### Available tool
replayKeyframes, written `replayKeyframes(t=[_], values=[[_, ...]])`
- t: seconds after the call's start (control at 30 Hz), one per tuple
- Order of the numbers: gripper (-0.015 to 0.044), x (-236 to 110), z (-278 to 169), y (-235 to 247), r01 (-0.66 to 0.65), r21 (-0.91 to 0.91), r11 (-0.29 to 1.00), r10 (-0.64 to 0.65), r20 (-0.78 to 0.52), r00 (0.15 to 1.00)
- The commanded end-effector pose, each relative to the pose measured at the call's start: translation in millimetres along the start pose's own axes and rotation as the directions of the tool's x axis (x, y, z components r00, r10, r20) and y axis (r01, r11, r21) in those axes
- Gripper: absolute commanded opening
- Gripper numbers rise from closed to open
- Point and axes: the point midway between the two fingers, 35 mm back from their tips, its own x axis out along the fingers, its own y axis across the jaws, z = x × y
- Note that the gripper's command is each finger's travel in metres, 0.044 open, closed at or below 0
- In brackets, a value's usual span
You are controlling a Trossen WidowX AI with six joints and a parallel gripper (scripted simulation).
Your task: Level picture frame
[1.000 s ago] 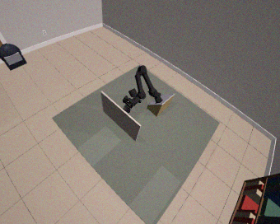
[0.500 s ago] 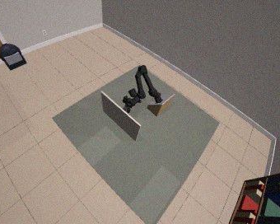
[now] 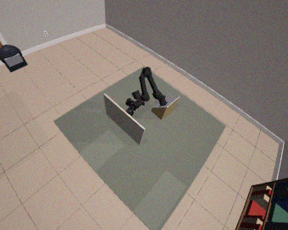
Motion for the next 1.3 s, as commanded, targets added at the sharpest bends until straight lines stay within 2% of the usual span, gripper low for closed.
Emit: replayKeyframes(t=[0.0, 1.27], values=[[0.0, 1.1, 1.6, 1.4, -0.008, -0.003, 1.0, 0.008, 0.004, 1.0], [0.0, 1.2, 2.5, -1.4, -0.008, -0.004, 1.0, 0.008, 0.004, 1.0]])
